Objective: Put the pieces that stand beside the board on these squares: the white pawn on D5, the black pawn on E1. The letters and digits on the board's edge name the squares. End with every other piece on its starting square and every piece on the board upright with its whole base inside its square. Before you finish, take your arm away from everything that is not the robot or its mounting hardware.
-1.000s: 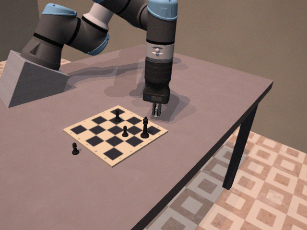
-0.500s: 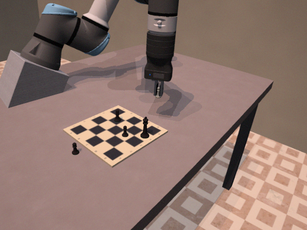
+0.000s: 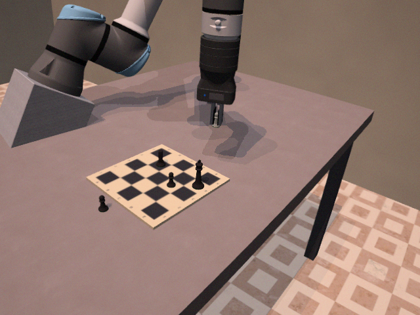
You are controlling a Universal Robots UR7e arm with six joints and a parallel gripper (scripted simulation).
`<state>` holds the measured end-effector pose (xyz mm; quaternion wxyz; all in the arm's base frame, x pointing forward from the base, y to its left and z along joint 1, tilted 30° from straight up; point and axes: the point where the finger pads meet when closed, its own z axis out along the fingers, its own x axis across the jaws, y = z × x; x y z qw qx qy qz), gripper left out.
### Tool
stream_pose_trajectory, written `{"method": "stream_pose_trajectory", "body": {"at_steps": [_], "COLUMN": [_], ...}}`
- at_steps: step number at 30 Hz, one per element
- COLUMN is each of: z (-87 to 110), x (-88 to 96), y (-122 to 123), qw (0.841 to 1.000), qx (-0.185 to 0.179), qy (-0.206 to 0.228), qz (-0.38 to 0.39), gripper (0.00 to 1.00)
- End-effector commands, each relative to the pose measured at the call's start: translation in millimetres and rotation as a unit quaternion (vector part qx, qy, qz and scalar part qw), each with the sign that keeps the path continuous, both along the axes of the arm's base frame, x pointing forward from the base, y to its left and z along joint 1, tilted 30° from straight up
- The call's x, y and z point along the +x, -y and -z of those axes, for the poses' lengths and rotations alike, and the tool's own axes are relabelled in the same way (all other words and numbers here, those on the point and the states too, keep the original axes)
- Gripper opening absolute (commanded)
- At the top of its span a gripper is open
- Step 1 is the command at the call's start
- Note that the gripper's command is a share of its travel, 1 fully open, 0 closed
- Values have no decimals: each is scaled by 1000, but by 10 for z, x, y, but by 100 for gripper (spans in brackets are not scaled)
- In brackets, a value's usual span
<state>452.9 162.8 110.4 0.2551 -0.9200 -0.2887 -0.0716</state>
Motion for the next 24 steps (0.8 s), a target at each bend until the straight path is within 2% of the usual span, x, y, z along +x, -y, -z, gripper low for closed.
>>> {"method": "stream_pose_trajectory", "body": {"at_steps": [1,11,24], "z": [2,229,240], "x": [38,95,97], "y": [73,558,582], "qw": [1000,990,989], "qx": [-2,-1,-1], "qy": [11,75,78], "qz": [-10,-118,-123], "gripper": [0,0,0]}}
